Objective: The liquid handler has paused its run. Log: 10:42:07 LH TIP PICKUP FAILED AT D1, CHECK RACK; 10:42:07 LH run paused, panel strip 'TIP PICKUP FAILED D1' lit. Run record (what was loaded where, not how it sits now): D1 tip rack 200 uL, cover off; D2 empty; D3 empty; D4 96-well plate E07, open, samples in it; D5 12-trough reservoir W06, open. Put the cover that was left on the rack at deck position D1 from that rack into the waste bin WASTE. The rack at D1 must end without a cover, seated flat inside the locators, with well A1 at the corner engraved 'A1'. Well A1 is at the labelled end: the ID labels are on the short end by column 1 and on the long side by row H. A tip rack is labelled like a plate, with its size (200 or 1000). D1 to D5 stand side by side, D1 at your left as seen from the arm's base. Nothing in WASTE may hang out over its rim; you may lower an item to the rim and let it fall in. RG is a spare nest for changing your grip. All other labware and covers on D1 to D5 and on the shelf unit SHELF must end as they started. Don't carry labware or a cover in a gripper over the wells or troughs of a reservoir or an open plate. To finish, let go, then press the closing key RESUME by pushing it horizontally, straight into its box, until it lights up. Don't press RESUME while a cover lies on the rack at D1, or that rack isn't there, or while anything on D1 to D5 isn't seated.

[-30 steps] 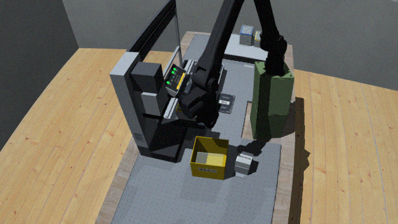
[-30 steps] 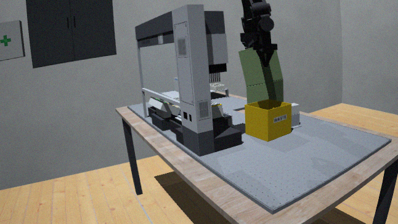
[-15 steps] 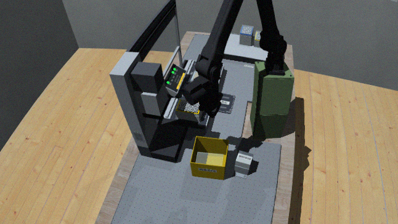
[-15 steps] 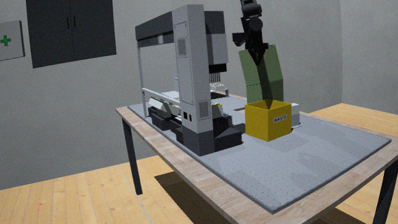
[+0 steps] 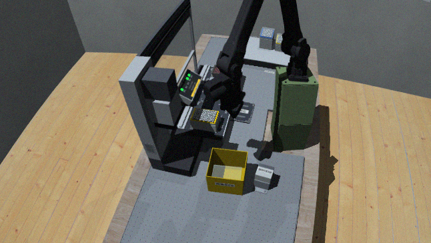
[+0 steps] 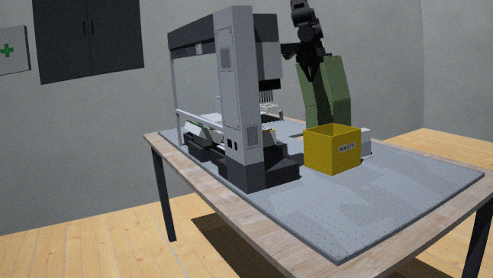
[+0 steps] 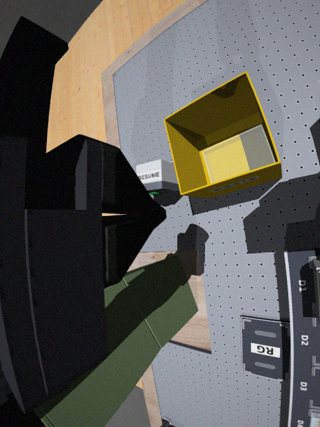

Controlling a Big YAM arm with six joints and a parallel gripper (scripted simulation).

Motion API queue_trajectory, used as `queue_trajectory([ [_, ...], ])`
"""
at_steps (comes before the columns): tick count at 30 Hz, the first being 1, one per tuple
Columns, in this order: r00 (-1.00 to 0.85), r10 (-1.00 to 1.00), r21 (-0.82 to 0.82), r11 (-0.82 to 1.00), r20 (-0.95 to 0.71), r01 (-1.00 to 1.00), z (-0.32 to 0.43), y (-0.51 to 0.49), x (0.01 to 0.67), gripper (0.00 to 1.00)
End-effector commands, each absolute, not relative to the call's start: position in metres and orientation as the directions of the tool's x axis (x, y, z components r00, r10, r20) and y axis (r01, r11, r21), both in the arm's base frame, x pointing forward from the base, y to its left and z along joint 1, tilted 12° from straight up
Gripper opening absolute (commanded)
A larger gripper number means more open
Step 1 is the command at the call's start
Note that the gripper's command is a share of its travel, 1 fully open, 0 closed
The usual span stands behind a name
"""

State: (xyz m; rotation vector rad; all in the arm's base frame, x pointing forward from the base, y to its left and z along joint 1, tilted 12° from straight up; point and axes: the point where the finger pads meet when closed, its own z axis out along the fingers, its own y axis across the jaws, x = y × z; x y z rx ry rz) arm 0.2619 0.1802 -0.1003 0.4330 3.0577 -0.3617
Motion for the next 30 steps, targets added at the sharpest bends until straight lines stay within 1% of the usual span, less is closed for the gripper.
queue_trajectory([
  [1,-0.963,0.251,-0.169,0.95,-0.098,0.264,-0.084,0.186,0.278,0.0],
  [2,-0.963,0.251,-0.169,0.95,-0.098,0.264,-0.084,0.186,0.278,0.0],
  [3,-0.966,0.229,-0.135,0.96,-0.122,0.244,-0.077,0.209,0.291,0.0],
  [10,-0.963,0.249,-0.163,0.951,-0.102,0.263,-0.081,0.193,0.282,0.0],
  [30,-0.963,0.247,-0.163,0.951,-0.103,0.262,-0.081,0.193,0.281,0.0],
])
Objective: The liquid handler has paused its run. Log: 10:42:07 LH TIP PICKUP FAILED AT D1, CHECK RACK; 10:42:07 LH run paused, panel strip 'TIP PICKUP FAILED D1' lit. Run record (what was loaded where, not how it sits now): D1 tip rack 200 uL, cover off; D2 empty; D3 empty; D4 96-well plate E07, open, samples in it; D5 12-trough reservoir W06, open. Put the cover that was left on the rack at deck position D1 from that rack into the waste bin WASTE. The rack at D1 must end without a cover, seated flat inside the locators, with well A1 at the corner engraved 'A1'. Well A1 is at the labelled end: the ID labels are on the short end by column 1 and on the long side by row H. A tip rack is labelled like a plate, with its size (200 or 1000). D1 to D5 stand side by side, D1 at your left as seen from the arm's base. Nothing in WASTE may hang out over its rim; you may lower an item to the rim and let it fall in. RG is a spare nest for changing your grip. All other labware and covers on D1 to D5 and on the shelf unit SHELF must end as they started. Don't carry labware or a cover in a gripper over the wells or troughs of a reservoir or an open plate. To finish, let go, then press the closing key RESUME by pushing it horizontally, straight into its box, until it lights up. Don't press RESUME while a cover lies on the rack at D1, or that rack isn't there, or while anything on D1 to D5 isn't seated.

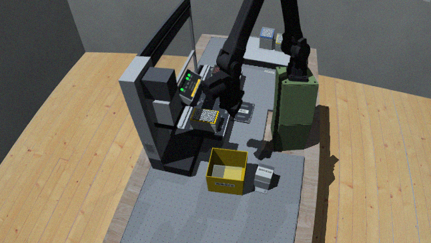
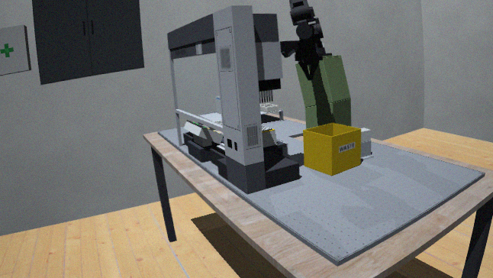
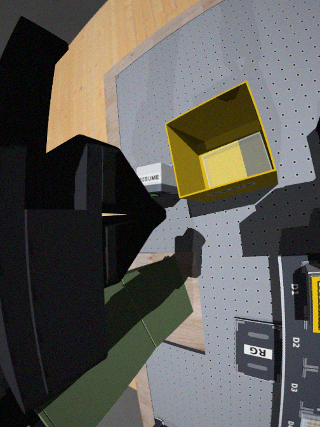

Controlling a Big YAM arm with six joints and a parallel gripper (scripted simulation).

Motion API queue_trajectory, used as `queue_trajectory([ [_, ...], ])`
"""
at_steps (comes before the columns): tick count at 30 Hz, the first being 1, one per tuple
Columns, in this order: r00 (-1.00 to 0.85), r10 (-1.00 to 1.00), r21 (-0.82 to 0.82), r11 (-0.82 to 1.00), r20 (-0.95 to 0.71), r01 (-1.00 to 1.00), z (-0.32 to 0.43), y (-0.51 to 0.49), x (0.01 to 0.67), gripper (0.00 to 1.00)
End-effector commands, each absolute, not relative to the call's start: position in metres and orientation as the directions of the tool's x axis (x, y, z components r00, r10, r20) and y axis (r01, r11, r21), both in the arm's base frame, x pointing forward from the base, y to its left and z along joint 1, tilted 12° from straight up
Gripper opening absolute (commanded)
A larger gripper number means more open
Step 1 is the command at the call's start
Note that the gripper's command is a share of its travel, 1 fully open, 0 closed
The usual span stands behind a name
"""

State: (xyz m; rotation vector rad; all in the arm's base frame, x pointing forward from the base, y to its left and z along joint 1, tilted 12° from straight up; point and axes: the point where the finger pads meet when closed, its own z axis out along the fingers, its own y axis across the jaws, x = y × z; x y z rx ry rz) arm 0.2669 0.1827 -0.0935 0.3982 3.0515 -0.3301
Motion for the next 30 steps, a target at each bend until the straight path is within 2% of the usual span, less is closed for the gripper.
queue_trajectory([
  [1,-0.963,0.247,-0.163,0.951,-0.103,0.262,-0.081,0.193,0.281,0.0],
  [17,-0.963,0.247,-0.163,0.951,-0.103,0.262,-0.081,0.193,0.281,0.0],
  [30,-0.964,0.248,-0.165,0.951,-0.096,0.261,-0.089,0.2,0.217,0.0],
])
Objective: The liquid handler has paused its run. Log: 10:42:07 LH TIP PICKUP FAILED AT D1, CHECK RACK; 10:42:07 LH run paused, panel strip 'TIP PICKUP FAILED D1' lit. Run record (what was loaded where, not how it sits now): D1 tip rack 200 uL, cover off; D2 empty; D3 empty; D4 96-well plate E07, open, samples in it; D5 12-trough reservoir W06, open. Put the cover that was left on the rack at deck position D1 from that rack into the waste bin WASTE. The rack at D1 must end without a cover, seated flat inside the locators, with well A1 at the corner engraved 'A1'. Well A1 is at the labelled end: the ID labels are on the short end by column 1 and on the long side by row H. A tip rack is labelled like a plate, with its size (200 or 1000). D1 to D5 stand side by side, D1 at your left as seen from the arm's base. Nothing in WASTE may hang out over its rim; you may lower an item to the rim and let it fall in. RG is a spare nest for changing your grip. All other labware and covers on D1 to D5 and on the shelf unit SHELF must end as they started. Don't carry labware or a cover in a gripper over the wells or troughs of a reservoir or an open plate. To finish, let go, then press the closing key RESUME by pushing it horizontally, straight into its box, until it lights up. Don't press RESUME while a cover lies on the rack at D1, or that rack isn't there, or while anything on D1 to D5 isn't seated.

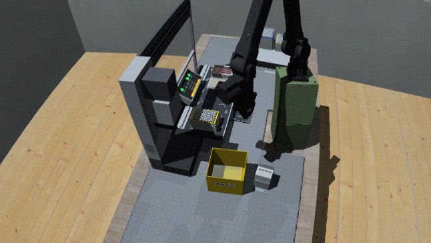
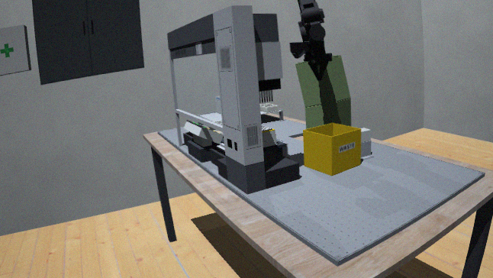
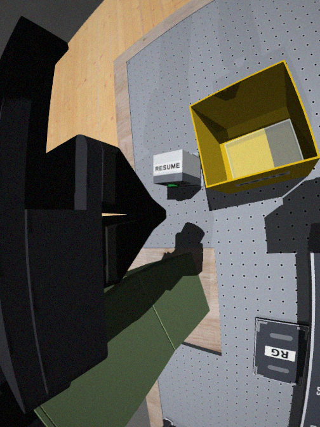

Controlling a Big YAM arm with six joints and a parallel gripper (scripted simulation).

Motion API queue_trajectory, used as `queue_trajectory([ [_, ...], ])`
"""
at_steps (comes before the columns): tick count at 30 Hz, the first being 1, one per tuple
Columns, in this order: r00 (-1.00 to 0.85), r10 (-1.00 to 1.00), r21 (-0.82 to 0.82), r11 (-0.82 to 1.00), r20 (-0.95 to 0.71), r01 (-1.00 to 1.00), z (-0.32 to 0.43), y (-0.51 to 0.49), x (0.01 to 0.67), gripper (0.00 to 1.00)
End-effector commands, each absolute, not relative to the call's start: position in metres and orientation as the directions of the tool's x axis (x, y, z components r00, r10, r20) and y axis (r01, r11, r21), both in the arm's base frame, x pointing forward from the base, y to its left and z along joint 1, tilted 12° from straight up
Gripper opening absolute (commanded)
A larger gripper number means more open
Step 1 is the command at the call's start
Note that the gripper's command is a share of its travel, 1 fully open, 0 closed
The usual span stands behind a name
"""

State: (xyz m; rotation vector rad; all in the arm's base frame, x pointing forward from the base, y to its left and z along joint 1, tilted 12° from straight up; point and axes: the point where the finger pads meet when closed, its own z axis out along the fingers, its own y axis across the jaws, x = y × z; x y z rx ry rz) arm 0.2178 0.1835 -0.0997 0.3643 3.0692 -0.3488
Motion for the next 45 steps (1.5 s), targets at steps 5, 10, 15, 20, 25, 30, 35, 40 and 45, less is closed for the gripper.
queue_trajectory([
  [5,-0.964,0.248,-0.165,0.951,-0.093,0.261,-0.09,0.203,0.192,0.0],
  [10,-0.964,0.248,-0.165,0.951,-0.092,0.26,-0.092,0.204,0.177,0.0],
  [15,-0.965,0.248,-0.167,0.951,-0.088,0.26,-0.093,0.207,0.151,0.0],
  [20,-0.965,0.249,-0.167,0.951,-0.086,0.26,-0.095,0.21,0.126,0.0],
  [25,-0.965,0.249,-0.167,0.951,-0.083,0.26,-0.097,0.212,0.1,0.0],
  [30,-0.964,0.251,-0.14,0.955,-0.088,0.261,-0.093,0.229,0.1,0.0],
  [35,-0.96,0.265,-0.143,0.951,-0.087,0.275,-0.094,0.226,0.102,0.0],
  [40,-0.961,0.262,-0.143,0.951,-0.087,0.273,-0.094,0.227,0.102,0.0],
  [45,-0.963,0.257,-0.143,0.953,-0.087,0.267,-0.094,0.227,0.102,0.0],
])
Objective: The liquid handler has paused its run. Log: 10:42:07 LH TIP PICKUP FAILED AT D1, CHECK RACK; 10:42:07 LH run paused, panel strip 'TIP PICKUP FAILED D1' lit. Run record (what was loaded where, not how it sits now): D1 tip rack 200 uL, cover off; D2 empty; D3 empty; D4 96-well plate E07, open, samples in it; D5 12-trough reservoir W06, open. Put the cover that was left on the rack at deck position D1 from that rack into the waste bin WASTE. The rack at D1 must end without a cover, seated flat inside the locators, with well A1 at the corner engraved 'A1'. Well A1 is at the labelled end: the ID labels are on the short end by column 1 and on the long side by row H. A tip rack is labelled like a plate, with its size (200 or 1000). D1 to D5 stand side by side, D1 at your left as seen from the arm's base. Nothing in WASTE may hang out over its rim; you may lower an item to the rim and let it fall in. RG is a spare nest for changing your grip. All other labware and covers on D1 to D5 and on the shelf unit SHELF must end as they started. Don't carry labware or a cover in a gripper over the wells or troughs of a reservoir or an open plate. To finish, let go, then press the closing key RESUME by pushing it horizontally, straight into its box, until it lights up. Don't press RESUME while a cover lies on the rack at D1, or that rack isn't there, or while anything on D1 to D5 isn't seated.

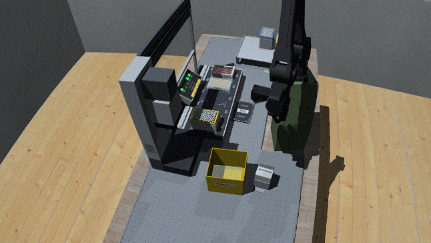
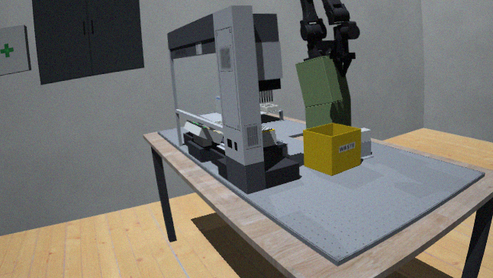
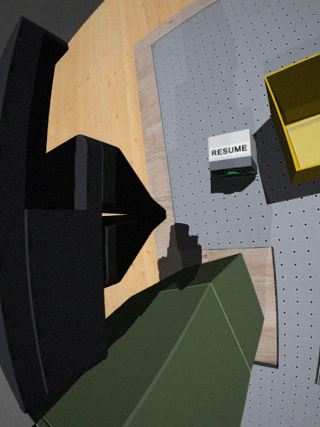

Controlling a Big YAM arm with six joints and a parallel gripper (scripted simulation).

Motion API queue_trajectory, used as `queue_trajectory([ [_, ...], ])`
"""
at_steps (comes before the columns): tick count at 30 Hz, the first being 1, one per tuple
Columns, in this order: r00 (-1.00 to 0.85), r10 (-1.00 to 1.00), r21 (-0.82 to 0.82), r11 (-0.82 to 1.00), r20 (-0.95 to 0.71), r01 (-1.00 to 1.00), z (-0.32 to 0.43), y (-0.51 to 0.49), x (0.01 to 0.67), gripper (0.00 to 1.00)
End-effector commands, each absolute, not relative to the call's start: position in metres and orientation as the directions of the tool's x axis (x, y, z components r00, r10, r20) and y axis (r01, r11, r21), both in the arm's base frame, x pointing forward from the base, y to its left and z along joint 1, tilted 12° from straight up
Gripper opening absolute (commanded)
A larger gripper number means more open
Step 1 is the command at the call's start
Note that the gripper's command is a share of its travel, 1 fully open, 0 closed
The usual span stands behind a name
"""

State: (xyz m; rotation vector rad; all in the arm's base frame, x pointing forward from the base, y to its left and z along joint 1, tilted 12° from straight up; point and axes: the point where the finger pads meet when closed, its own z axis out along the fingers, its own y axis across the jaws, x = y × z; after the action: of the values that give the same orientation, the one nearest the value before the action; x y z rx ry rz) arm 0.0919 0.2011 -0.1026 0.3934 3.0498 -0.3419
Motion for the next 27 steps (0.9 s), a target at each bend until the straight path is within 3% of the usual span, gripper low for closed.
queue_trajectory([
  [1,-0.963,0.257,-0.143,0.953,-0.087,0.267,-0.094,0.227,0.102,0.0],
  [27,-0.964,0.254,-0.194,0.945,-0.08,0.265,-0.109,0.204,0.097,0.0],
])
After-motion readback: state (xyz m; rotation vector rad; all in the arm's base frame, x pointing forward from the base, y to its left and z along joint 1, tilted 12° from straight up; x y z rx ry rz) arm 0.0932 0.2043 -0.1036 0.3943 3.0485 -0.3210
